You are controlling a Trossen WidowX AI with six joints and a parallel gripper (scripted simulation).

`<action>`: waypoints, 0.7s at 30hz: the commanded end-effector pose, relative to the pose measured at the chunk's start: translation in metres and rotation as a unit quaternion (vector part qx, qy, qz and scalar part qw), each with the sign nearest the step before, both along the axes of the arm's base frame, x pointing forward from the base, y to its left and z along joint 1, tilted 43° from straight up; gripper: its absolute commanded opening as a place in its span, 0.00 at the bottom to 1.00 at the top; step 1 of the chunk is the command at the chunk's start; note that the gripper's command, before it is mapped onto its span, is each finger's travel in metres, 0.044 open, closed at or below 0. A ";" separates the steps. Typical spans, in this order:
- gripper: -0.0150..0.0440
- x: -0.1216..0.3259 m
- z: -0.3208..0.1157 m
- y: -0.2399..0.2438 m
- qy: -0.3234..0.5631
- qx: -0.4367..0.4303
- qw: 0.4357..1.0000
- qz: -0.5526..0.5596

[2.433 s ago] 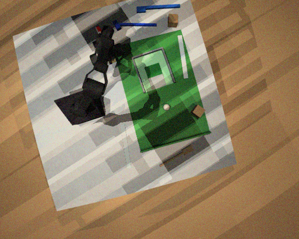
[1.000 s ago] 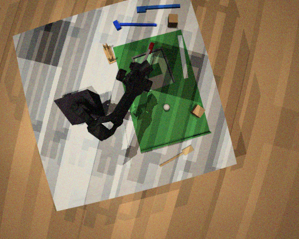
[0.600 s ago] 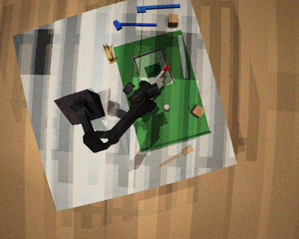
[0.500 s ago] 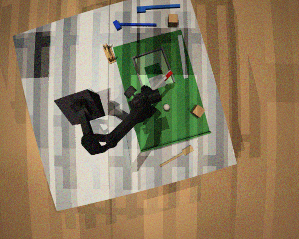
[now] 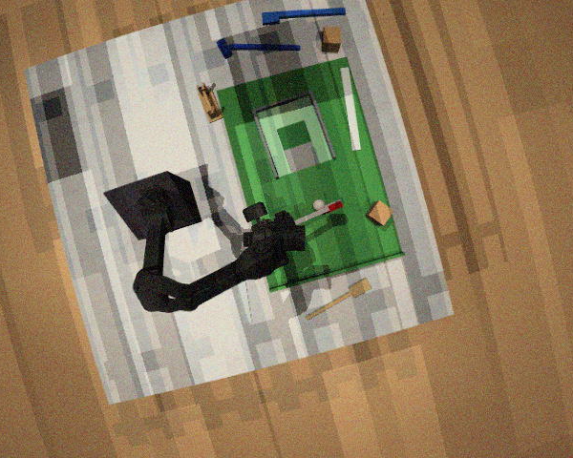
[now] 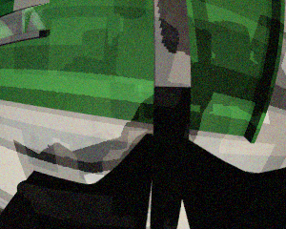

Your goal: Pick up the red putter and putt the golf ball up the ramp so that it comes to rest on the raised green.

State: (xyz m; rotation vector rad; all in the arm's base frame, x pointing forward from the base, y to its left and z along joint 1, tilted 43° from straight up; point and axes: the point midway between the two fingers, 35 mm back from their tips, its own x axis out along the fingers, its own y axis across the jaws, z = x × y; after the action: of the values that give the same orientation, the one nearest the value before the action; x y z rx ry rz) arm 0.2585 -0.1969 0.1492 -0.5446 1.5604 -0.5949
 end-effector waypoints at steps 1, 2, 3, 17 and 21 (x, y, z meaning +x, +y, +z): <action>0.25 -0.017 0.016 -0.013 -0.025 -0.015 0.999 -0.035; 0.25 -0.018 0.017 -0.013 -0.026 -0.015 0.999 -0.037; 0.25 -0.018 0.017 -0.013 -0.026 -0.015 0.999 -0.037; 0.25 -0.021 -0.012 -0.041 -0.026 -0.017 0.999 -0.037; 0.25 -0.021 -0.015 -0.043 -0.026 -0.017 0.999 -0.037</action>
State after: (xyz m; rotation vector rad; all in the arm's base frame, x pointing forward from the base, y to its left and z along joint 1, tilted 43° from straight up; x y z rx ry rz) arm 0.2353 -0.2380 0.1358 -0.4927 1.5400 -0.6916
